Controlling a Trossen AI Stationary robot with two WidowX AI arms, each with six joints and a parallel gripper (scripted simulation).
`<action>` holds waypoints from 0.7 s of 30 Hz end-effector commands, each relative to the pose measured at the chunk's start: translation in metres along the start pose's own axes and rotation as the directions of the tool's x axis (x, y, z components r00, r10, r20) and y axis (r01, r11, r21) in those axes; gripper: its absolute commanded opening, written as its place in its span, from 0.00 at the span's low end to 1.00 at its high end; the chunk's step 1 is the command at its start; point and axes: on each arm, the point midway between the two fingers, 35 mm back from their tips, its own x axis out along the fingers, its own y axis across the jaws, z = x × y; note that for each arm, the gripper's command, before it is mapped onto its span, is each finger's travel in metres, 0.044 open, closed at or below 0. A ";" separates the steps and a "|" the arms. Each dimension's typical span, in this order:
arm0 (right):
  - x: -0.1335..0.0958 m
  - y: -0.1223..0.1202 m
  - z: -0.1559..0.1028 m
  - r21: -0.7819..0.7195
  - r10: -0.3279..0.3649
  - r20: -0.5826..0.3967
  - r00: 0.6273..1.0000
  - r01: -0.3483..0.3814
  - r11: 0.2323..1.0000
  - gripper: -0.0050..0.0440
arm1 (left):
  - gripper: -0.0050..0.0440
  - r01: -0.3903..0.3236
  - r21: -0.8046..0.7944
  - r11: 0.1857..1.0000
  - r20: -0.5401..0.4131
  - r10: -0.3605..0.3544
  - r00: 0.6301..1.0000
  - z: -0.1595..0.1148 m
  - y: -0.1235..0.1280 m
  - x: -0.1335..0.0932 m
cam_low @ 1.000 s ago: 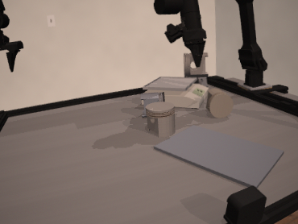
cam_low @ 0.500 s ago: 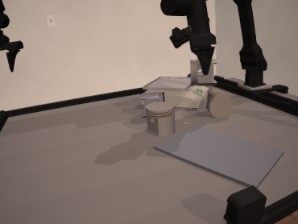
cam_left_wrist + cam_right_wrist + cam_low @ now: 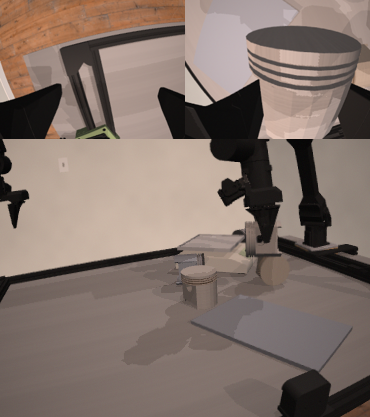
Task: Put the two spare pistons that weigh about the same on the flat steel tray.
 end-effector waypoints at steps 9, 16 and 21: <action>0.011 0.024 0.012 0.003 0.010 0.014 1.000 -0.010 1.000 0.43 | 1.00 0.002 0.001 1.000 -0.001 -0.002 1.000 0.000 0.000 0.000; 0.030 0.047 0.030 0.003 0.010 0.014 1.000 -0.010 1.000 0.43 | 1.00 0.002 0.001 1.000 -0.001 -0.002 1.000 0.000 0.000 0.000; 0.042 0.061 0.040 0.003 0.010 0.014 1.000 -0.010 1.000 0.43 | 1.00 0.002 0.001 1.000 -0.001 -0.002 1.000 0.000 0.000 0.000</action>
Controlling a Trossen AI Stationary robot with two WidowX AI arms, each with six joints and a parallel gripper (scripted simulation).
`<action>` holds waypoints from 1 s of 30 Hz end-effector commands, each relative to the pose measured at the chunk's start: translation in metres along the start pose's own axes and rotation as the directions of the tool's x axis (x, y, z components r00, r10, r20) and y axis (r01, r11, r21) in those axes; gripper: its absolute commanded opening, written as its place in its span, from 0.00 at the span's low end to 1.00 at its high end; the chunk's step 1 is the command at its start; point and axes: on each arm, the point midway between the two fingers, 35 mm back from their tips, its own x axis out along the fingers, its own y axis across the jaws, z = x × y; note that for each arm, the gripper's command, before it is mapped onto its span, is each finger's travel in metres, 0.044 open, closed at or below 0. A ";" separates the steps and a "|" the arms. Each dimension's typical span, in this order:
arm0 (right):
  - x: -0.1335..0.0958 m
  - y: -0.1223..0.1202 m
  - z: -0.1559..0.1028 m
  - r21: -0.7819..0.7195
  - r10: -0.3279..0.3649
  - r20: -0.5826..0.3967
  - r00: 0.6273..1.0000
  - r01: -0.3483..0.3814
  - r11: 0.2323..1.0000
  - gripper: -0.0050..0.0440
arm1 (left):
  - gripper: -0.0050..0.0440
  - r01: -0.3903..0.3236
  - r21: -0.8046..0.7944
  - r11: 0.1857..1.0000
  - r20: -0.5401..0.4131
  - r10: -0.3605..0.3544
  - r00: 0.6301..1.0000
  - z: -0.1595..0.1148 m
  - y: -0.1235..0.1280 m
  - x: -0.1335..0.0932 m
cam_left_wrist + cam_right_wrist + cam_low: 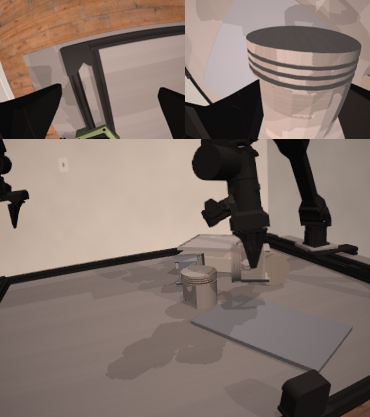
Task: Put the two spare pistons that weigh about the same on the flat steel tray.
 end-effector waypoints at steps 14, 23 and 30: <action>0.030 0.037 0.029 0.001 0.002 0.005 1.000 -0.002 1.000 0.43 | 1.00 0.002 0.001 1.000 -0.001 -0.002 1.000 0.000 0.000 0.000; 0.042 0.036 0.030 0.001 0.002 0.005 1.000 -0.002 1.000 0.43 | 1.00 0.002 0.001 1.000 -0.001 -0.002 1.000 0.000 0.000 0.000; 0.050 0.035 0.031 0.001 0.002 0.005 1.000 -0.002 1.000 0.43 | 1.00 0.002 0.001 1.000 -0.001 -0.002 1.000 0.000 0.000 0.000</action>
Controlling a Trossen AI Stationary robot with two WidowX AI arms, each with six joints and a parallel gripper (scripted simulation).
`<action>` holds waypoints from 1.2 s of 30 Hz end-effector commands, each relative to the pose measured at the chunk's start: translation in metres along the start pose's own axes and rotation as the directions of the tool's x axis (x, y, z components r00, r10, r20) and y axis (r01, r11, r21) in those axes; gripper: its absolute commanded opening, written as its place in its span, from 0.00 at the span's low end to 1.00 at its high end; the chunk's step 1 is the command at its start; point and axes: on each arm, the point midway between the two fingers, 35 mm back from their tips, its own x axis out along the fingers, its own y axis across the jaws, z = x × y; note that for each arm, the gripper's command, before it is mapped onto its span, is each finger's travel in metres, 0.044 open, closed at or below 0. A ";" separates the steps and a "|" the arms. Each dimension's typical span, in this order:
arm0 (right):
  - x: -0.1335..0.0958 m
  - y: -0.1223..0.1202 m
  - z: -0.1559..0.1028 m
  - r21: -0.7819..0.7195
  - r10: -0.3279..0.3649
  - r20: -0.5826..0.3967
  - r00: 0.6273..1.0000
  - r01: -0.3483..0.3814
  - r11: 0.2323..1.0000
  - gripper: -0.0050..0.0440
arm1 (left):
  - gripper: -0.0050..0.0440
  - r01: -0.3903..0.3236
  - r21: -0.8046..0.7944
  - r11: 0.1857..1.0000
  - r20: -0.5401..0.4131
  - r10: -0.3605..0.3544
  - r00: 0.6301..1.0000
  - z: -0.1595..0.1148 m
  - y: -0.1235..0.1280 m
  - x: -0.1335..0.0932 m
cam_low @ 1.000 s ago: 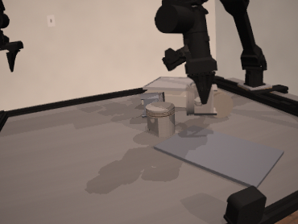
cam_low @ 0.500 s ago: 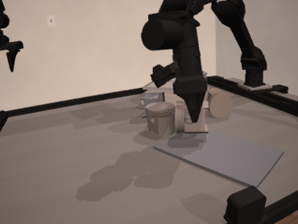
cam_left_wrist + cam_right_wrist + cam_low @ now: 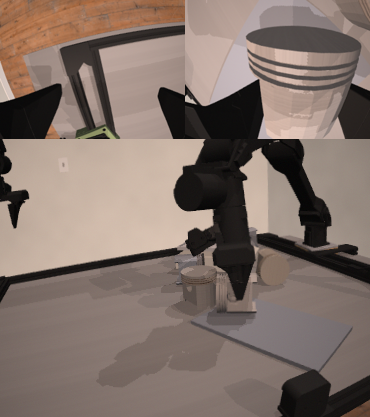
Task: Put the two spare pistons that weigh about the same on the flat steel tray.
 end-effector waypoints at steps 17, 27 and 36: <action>0.005 -0.001 0.001 -0.001 -0.002 0.002 1.000 0.002 1.000 0.87 | 1.00 0.002 0.001 1.000 -0.001 -0.002 1.000 0.000 0.000 0.000; 0.004 -0.001 -0.004 -0.001 -0.002 0.002 1.000 0.002 1.000 0.87 | 1.00 0.002 0.001 1.000 -0.001 -0.002 1.000 0.000 0.000 0.000; 0.004 -0.001 -0.019 -0.001 -0.002 0.002 1.000 0.002 1.000 0.87 | 1.00 0.002 0.001 1.000 -0.001 -0.002 1.000 0.000 0.000 0.000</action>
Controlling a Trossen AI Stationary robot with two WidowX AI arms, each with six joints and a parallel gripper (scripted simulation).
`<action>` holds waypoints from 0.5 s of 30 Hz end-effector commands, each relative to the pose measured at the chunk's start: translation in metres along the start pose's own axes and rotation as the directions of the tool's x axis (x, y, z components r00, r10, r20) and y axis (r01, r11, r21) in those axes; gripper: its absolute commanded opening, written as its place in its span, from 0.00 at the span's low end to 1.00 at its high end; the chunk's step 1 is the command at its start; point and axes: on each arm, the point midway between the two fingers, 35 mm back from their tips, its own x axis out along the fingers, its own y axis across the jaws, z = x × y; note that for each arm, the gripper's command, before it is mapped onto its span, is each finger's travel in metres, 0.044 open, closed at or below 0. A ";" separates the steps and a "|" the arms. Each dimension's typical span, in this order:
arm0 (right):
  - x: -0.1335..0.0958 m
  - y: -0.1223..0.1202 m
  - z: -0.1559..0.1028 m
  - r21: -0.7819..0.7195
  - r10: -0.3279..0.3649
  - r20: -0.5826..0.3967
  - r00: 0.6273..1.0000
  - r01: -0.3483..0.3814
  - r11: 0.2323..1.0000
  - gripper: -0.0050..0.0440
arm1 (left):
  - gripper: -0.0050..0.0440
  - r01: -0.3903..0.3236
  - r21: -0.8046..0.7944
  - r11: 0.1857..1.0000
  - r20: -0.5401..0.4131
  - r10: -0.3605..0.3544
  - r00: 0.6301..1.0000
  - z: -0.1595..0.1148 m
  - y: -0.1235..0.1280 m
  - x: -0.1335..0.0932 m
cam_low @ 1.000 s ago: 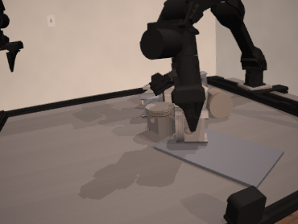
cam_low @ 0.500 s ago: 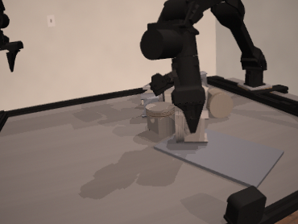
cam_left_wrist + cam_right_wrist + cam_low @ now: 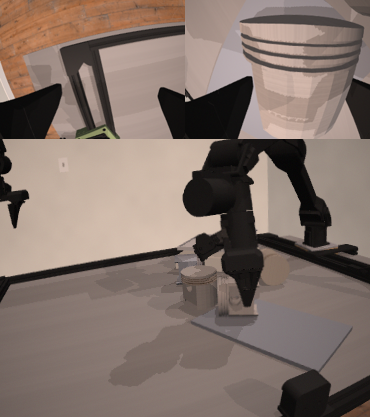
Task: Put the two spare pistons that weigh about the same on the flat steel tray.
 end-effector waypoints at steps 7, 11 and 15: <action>-0.005 0.000 -0.015 -0.002 0.005 0.008 1.000 -0.005 1.000 0.87 | 1.00 0.002 0.001 1.000 -0.001 -0.002 1.000 0.000 0.000 0.000; -0.005 0.000 -0.022 -0.002 0.005 0.008 1.000 -0.005 1.000 0.87 | 1.00 0.002 0.001 1.000 -0.001 -0.002 1.000 0.000 0.000 0.000; -0.005 0.000 -0.029 -0.002 0.005 0.008 1.000 -0.005 1.000 0.87 | 1.00 0.002 0.001 1.000 -0.001 -0.002 1.000 0.000 0.000 0.000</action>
